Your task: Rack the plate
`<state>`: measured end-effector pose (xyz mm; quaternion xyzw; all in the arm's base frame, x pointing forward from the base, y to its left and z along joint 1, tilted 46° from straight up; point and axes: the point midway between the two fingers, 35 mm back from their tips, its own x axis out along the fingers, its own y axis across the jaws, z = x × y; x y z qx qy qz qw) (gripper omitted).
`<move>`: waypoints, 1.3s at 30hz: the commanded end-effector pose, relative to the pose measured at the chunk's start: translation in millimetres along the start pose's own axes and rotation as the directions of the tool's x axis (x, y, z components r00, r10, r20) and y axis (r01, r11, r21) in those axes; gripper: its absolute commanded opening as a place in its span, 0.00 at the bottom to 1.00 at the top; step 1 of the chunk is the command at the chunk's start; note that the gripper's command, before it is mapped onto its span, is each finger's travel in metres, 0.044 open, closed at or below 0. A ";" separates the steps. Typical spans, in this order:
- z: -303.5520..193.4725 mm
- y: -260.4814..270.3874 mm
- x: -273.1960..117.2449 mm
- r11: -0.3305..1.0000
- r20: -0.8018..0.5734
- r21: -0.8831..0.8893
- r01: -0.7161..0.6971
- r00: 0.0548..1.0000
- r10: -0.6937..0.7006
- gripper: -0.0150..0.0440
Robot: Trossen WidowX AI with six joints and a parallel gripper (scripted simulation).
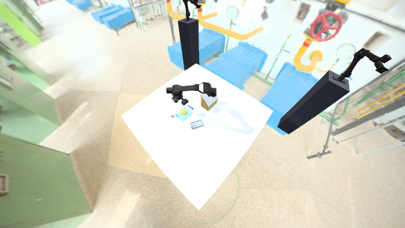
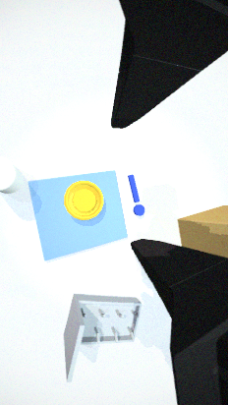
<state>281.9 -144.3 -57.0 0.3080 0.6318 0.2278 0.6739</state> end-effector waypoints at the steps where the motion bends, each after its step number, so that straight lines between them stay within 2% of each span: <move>1: 4.7 0.9 39.1 1.000 -0.004 -0.002 -0.012 1.000 0.012 0.93; 4: 5.9 6.2 90.0 1.000 -0.004 -0.003 -0.017 1.000 0.017 0.93; 6: 4.1 9.4 109.2 1.000 -0.004 -0.004 -0.021 1.000 0.021 0.93; 39: 2.7 6.5 153.6 1.000 -0.004 -0.003 -0.022 1.000 0.022 0.93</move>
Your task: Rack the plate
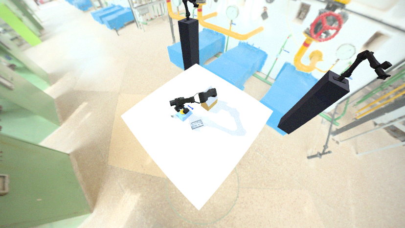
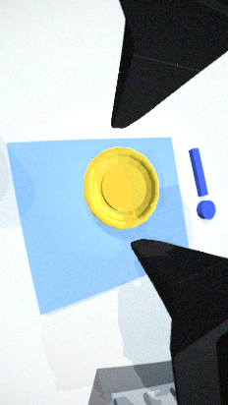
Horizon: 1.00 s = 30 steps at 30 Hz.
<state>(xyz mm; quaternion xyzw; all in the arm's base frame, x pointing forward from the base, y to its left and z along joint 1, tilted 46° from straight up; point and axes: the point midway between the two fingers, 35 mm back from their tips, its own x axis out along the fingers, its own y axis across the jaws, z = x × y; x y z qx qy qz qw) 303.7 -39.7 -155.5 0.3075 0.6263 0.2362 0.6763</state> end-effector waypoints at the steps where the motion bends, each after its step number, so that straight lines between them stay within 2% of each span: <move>1: -4.4 0.1 10.2 1.000 -0.009 0.012 -0.009 1.000 0.010 0.93; 14: -4.9 1.2 26.9 1.000 -0.010 0.012 -0.012 1.000 0.012 0.93; 16: -4.9 1.2 26.9 1.000 -0.010 0.012 -0.012 1.000 0.012 0.87; 22: -4.9 1.2 26.9 1.000 -0.010 0.012 -0.012 1.000 0.012 0.87; 30: -4.9 1.2 26.9 1.000 -0.010 0.012 -0.012 1.000 0.012 0.78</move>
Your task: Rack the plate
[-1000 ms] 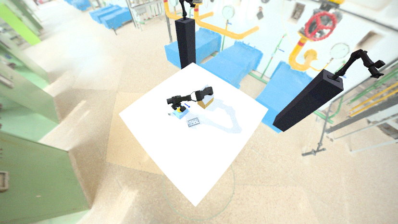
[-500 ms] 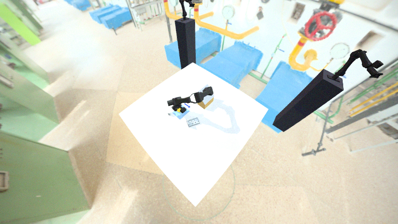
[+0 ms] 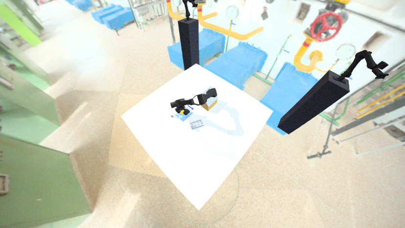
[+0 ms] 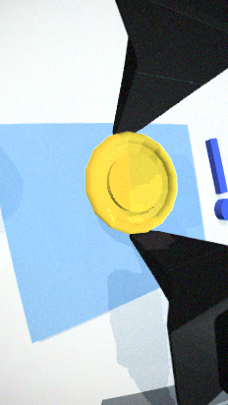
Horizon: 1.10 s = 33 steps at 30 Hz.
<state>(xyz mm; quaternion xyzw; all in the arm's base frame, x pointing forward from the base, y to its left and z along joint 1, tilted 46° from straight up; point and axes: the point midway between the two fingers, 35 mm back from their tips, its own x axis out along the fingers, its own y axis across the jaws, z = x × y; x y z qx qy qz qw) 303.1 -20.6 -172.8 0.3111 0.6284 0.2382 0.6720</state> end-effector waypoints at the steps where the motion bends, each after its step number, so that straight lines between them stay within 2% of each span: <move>1: -1.6 0.1 1.3 1.000 -0.002 0.006 -0.004 1.000 0.004 0.77; 3: -1.6 0.1 1.3 1.000 -0.002 0.006 -0.004 1.000 0.004 0.75; 6: -0.5 -0.5 -2.5 1.000 -0.001 0.006 -0.003 1.000 0.003 0.62; 14: 9.4 -6.3 -51.6 1.000 0.002 0.008 0.011 1.000 -0.011 0.26; 33: 6.5 -10.2 -169.6 1.000 -0.002 0.006 0.006 1.000 -0.006 0.25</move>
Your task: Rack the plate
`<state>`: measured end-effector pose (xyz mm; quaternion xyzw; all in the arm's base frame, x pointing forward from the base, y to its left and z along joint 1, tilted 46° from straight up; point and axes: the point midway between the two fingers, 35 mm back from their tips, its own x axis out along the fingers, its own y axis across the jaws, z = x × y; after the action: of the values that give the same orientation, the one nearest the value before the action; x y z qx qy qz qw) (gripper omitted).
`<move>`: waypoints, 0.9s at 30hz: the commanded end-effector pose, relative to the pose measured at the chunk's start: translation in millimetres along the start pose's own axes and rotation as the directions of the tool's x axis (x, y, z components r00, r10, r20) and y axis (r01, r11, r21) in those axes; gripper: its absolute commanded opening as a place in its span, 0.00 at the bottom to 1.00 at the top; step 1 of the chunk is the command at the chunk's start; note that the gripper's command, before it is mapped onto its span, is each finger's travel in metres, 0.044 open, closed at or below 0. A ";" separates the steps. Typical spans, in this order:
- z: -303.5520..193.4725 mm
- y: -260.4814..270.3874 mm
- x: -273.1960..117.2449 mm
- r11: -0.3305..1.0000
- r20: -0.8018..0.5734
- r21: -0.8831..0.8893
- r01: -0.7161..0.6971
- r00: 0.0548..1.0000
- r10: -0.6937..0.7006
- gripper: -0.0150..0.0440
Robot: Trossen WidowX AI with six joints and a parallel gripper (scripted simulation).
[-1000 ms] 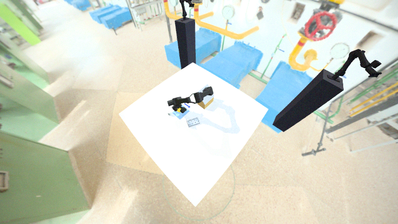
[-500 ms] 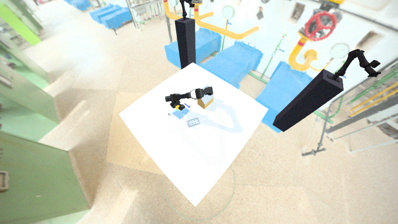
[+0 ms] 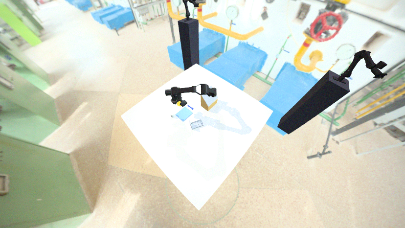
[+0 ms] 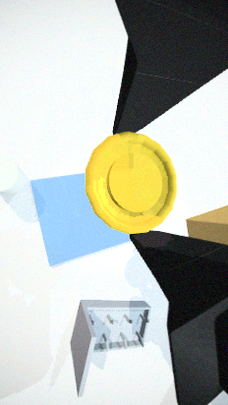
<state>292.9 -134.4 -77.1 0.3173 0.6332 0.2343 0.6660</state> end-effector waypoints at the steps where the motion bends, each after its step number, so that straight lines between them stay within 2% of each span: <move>1: 1.1 0.9 -23.7 1.000 0.007 -0.013 0.008 1.000 -0.008 0.25; 7: -0.1 3.7 -25.2 1.000 0.007 0.010 0.009 1.000 -0.009 0.25; 17: 2.7 57.0 -33.1 0.940 0.007 0.341 0.016 1.000 -0.020 0.25; 27: -3.2 110.3 -36.5 0.770 0.008 0.638 0.015 1.000 -0.026 0.25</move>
<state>299.1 -96.5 13.7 0.4898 0.6730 0.0308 0.5534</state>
